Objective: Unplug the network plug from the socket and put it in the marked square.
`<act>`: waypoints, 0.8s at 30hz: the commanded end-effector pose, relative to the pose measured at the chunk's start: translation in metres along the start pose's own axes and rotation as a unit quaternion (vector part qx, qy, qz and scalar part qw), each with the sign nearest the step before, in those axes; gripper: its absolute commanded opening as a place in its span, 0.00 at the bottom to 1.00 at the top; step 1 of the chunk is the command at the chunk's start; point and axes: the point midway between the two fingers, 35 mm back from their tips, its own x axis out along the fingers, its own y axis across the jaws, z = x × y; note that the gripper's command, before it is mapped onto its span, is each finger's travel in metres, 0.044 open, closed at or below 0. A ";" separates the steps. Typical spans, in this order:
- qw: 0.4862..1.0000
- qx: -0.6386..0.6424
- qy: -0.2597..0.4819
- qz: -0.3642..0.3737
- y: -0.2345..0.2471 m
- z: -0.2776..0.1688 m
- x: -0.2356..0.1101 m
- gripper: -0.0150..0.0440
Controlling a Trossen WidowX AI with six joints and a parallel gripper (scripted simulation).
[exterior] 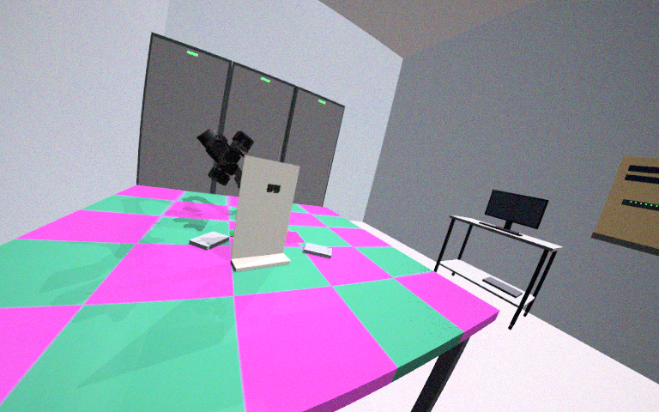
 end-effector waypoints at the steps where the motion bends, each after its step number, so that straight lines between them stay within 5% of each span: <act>1: 0.997 0.063 0.032 0.002 -0.010 -0.025 -0.008 0.52; 10: 0.971 0.218 0.096 -0.001 -0.028 -0.079 -0.029 0.52; 24: 0.970 0.221 0.097 -0.001 -0.030 -0.076 -0.011 0.52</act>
